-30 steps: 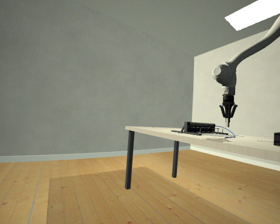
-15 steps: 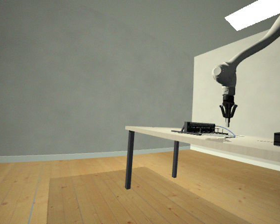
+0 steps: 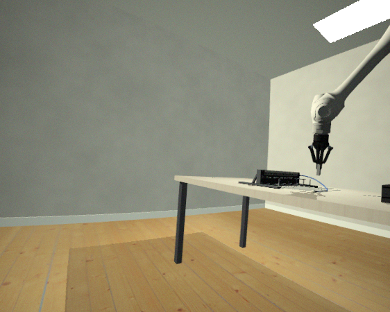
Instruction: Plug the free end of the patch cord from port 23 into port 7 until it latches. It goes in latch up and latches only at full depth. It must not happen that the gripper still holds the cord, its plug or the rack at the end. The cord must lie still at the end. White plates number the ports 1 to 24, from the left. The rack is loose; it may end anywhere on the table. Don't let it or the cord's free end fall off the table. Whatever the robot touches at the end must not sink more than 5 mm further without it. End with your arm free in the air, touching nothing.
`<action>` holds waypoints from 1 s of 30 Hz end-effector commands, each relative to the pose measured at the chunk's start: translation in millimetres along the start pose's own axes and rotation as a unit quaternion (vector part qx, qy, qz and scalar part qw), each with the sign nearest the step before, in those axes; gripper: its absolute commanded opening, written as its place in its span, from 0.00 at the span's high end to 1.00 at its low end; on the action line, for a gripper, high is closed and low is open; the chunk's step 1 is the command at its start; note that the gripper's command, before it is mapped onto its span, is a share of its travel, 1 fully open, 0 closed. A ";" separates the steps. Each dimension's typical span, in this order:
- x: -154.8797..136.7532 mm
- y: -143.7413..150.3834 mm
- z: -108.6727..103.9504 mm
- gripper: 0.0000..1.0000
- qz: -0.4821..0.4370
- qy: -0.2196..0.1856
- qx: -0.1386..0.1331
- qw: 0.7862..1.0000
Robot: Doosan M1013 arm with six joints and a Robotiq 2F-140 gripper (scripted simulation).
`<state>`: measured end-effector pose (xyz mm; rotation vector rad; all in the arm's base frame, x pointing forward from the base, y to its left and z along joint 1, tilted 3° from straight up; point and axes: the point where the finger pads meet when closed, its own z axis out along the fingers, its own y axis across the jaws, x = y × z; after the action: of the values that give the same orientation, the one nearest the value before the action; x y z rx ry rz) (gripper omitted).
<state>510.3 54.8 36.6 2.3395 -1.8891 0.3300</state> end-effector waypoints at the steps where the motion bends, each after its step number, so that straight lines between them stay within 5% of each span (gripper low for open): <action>1: 31.1 -9.8 0.6 1.00 -0.034 0.063 0.034 0.997; 14: 78.3 -72.9 -32.4 1.00 -0.185 0.191 0.161 0.950; 16: 78.3 -72.9 -32.4 1.00 -0.185 0.191 0.161 0.950; 18: 75.6 -90.5 -44.7 1.00 -0.231 0.212 0.196 0.929; 30: 24.6 -128.3 -80.5 1.00 -0.397 0.243 0.295 0.835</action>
<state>629.1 59.7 122.2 2.7153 -0.6851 1.2601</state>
